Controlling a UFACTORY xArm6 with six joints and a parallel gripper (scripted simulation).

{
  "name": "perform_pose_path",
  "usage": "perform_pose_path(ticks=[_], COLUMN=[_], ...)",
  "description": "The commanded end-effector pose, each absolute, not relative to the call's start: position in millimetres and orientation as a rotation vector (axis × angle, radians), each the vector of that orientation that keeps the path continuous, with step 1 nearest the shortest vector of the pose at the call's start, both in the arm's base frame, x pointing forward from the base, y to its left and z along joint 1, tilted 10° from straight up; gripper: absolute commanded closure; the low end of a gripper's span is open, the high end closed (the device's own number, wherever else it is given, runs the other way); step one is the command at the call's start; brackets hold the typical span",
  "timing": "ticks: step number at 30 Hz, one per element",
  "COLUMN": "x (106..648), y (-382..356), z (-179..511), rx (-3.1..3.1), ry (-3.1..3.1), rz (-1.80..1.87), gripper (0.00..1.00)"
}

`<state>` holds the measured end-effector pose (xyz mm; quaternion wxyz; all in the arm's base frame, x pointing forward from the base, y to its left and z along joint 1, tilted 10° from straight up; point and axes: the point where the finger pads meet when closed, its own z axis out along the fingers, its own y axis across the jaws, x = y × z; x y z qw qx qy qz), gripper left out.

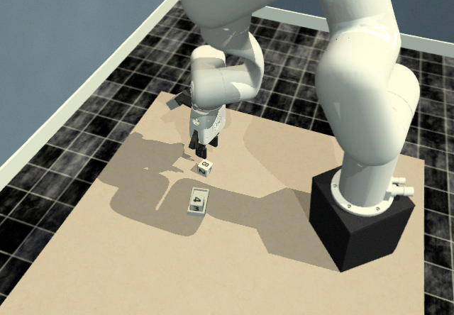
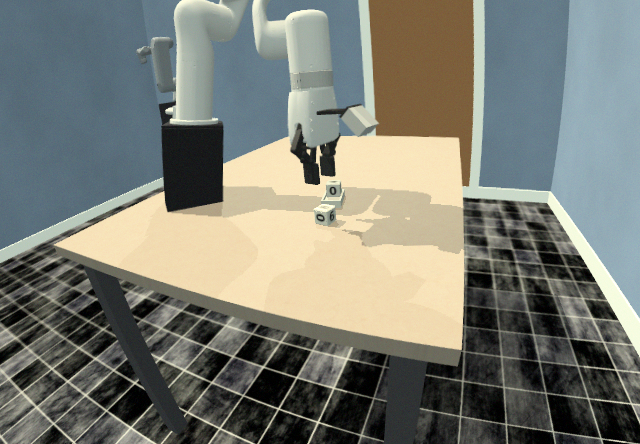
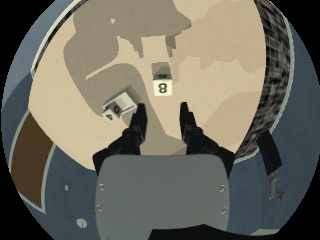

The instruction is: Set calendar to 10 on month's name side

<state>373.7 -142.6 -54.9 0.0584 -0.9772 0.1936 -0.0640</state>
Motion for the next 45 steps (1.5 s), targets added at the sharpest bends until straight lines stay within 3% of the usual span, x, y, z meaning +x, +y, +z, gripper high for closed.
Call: perform_pose_path(ticks=[1,45], x=[375,377], y=[-143,-142], z=[-54,-66], rx=[-2.962,-2.962], ry=[0.588,0.588], rz=[-0.195,-0.193], gripper=[0.51,0.51])
